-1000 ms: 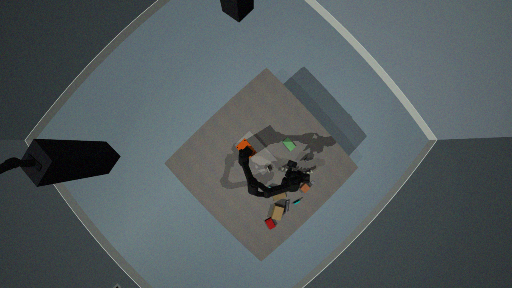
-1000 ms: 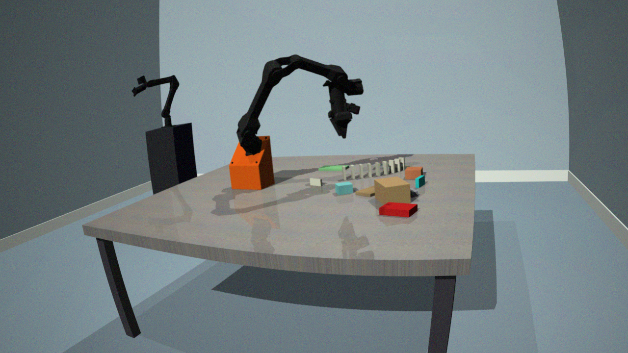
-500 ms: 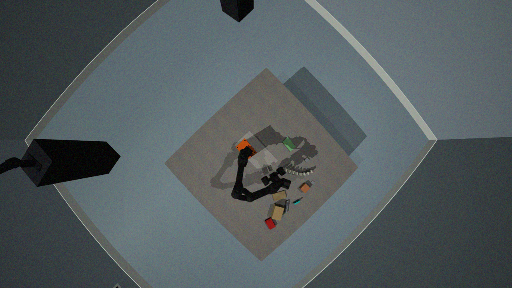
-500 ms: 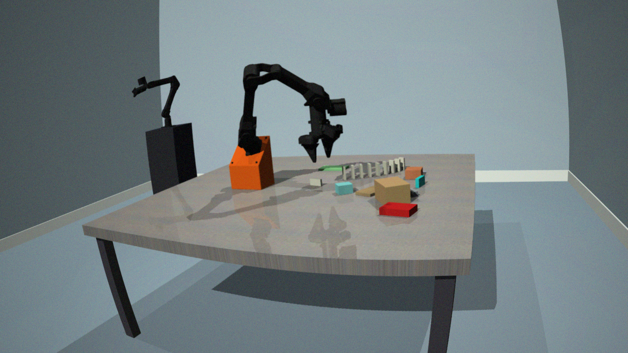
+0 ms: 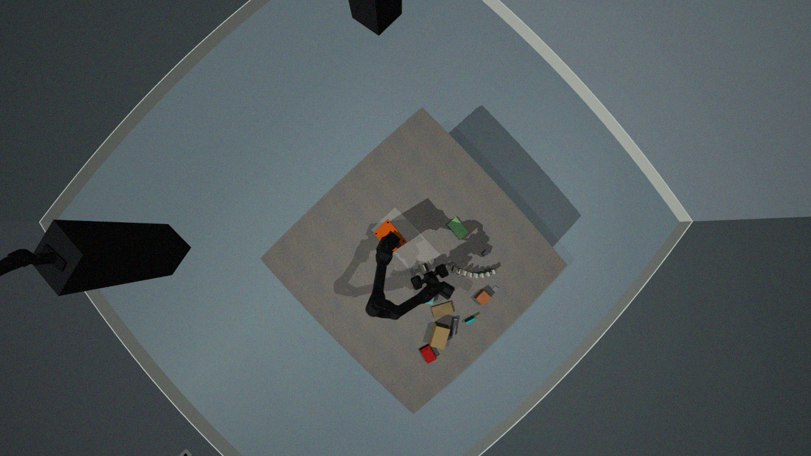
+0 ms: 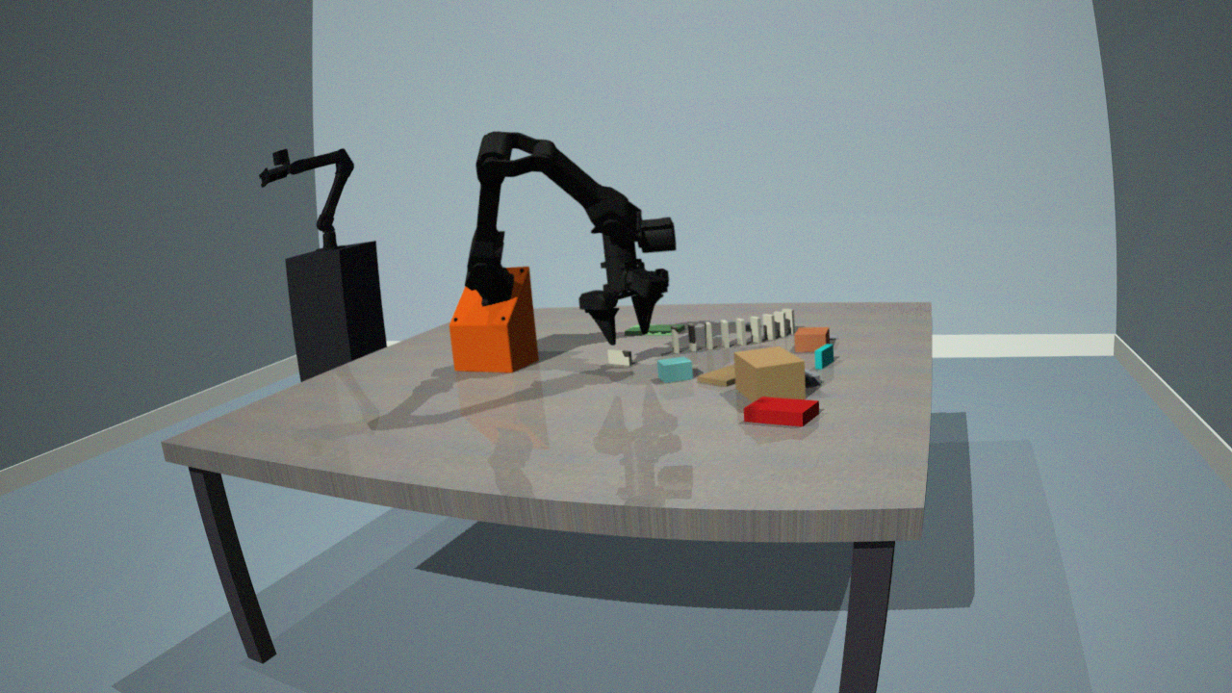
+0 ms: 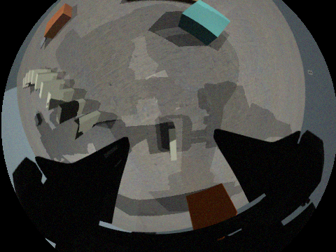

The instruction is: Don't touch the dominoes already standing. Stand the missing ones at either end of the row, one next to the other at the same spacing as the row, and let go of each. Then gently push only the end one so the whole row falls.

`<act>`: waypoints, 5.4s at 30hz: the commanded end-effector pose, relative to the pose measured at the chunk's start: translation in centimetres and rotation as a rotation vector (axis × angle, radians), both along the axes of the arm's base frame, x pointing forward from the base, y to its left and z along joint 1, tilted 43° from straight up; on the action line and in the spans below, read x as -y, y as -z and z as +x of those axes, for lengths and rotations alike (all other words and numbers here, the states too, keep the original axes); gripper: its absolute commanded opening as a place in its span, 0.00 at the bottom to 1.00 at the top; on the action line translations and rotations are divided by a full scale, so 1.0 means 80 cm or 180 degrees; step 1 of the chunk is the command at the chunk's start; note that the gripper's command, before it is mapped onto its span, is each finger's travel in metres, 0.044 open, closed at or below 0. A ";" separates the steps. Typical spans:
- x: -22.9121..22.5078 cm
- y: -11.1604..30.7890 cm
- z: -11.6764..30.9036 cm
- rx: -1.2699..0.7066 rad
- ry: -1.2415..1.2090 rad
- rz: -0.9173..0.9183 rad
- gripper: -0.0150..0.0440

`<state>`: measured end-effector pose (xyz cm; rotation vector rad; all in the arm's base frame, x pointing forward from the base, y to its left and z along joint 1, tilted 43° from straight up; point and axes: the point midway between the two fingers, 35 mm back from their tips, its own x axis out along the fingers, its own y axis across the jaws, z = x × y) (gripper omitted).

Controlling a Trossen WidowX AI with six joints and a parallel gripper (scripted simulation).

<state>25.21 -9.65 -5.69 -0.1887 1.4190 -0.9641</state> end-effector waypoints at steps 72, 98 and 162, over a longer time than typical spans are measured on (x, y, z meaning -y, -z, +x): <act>0.009 -0.196 0.021 -0.0302 -0.0351 0.0168 0.29; 0.130 -0.266 -0.033 -0.0101 -0.0678 0.0426 0.29; 0.152 -0.273 -0.083 0.2895 -0.3647 -0.1256 0.29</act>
